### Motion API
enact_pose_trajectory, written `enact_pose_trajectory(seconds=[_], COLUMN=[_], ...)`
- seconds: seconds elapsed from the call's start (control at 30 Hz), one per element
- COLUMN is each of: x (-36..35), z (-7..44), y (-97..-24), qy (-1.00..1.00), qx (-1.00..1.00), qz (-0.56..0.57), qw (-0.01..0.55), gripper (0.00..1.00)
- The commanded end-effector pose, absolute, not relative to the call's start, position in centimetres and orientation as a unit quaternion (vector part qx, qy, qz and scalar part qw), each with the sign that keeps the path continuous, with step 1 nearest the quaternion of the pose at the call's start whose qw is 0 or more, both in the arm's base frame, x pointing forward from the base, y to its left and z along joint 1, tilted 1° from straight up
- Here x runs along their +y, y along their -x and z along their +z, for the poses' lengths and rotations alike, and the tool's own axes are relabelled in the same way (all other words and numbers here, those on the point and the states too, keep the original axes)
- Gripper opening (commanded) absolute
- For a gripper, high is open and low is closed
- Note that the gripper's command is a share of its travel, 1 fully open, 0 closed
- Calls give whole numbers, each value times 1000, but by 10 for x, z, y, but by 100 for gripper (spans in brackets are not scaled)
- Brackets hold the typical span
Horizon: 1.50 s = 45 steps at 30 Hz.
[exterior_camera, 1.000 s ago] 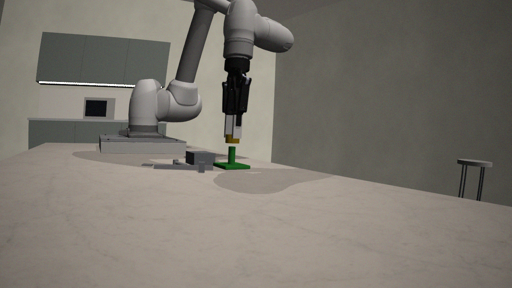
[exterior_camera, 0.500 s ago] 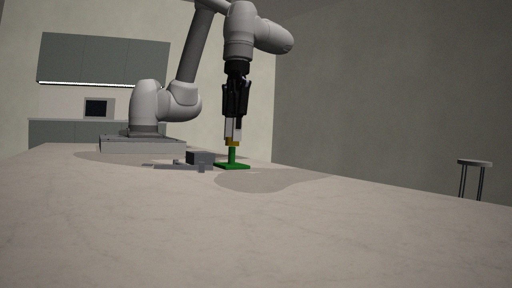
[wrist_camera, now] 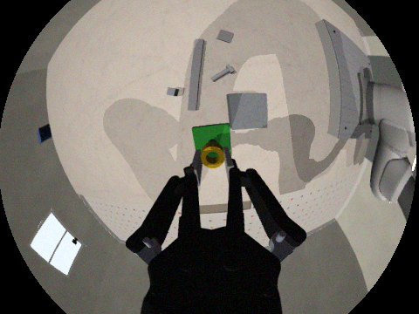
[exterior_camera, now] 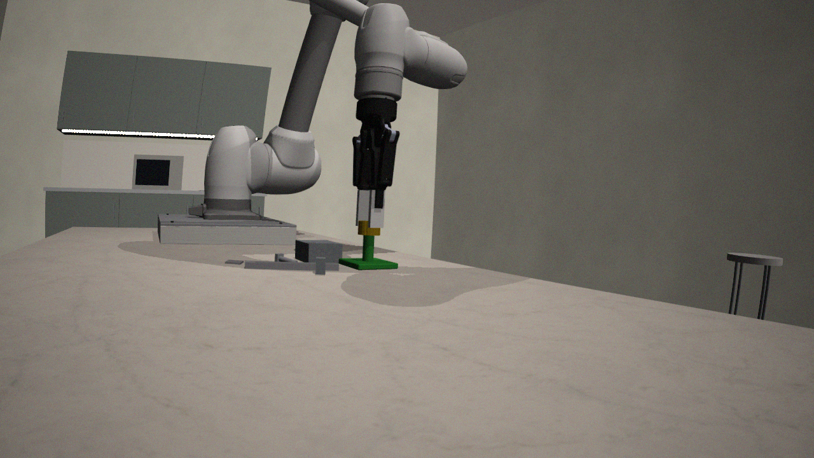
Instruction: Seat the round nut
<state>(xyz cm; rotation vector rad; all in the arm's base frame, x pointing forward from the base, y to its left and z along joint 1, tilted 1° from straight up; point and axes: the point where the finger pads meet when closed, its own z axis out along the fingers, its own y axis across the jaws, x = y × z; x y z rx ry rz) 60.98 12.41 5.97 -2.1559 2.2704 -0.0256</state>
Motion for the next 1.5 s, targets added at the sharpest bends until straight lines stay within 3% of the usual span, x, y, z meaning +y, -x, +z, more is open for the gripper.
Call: enact_pose_trajectory(seconds=[0.0, 0.47, 0.87, 1.47], x=[124, 124, 124, 124], z=[57, 56, 14, 13], y=[-610, -610, -609, -609], qy=[689, 689, 689, 689], qx=[725, 725, 725, 725], qz=[-8, -8, -8, -8], qw=[5, 5, 5, 5], gripper=[0, 0, 0, 0])
